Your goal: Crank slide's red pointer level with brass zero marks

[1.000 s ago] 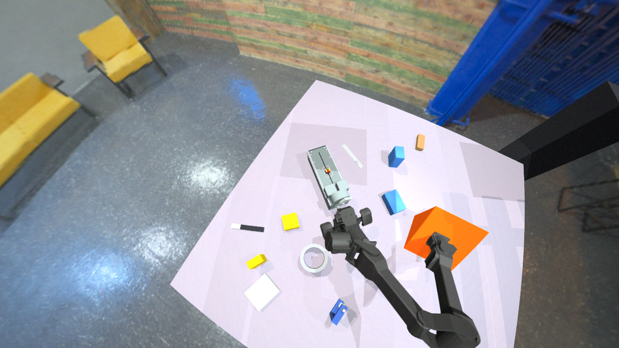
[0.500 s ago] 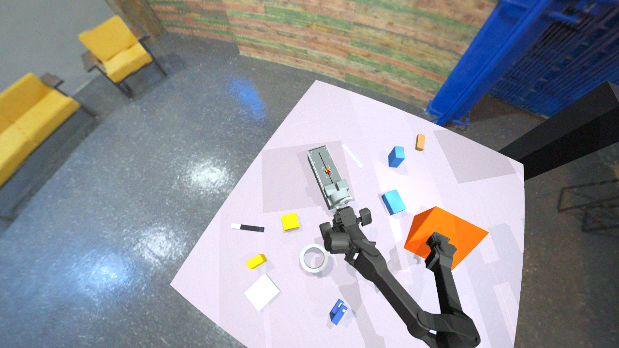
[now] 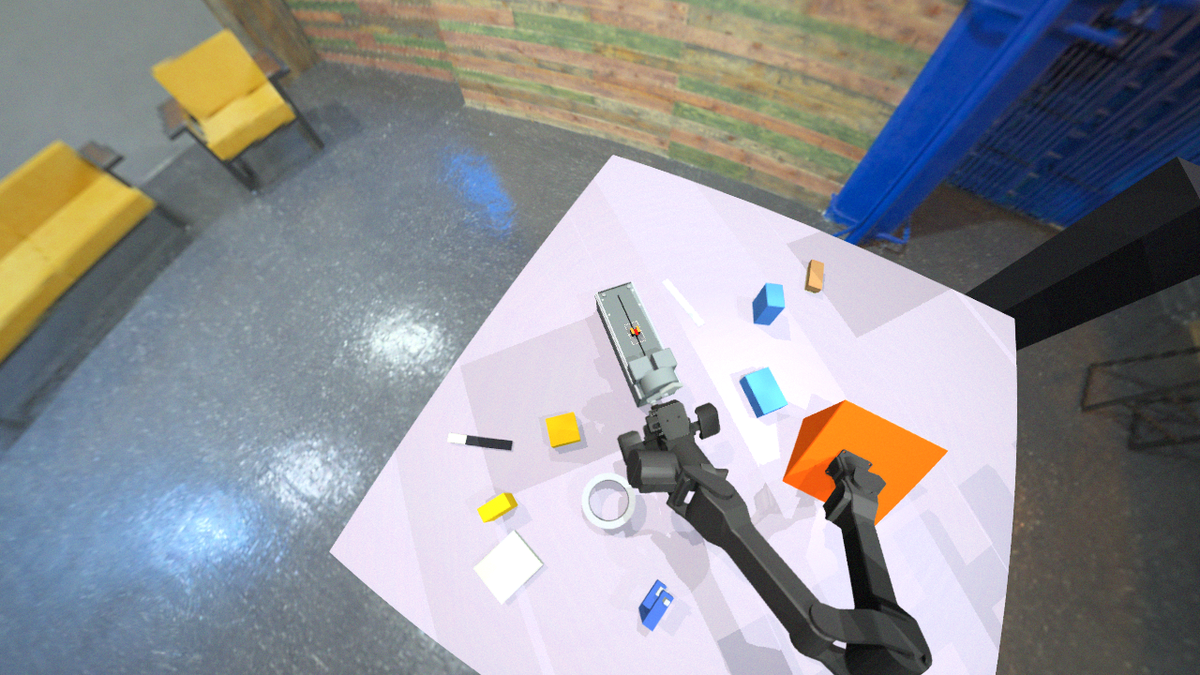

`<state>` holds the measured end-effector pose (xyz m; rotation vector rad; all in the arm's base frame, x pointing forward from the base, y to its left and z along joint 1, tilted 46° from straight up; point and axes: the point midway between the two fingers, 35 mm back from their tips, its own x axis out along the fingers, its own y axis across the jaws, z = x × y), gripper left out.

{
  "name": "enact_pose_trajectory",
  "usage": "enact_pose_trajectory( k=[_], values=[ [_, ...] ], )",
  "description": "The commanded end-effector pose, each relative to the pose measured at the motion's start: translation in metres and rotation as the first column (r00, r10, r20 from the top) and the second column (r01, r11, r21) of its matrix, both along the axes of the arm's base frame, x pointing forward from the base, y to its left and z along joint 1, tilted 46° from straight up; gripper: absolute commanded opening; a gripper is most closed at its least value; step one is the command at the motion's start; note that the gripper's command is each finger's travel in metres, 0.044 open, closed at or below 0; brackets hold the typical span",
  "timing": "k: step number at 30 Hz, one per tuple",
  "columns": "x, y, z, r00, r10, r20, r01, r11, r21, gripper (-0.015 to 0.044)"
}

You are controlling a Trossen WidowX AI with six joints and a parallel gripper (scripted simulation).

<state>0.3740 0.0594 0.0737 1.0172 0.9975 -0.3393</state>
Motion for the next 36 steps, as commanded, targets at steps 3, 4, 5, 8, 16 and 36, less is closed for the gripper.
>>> enact_pose_trajectory(
  k=[3,4,5,8,16,36],
  values=[
    [0.0035,-0.0023,0.0088,1.000,-0.002,0.022,0.002,1.000,0.001,0.0000],
    [0.0036,-0.0024,0.0090,1.000,-0.002,0.022,0.002,1.000,0.001,0.0000],
    [0.0036,-0.0025,0.0091,1.000,-0.002,0.022,0.002,1.000,0.001,0.0000],
    [0.0037,-0.0027,0.0095,1.000,-0.002,0.022,0.002,1.000,0.001,0.0000],
    [0.0038,-0.0032,0.0102,1.000,-0.002,0.022,0.002,1.000,0.001,0.0000],
    [0.0040,-0.0044,0.0118,1.000,-0.002,0.022,0.002,1.000,0.001,0.0000]
  ],
)
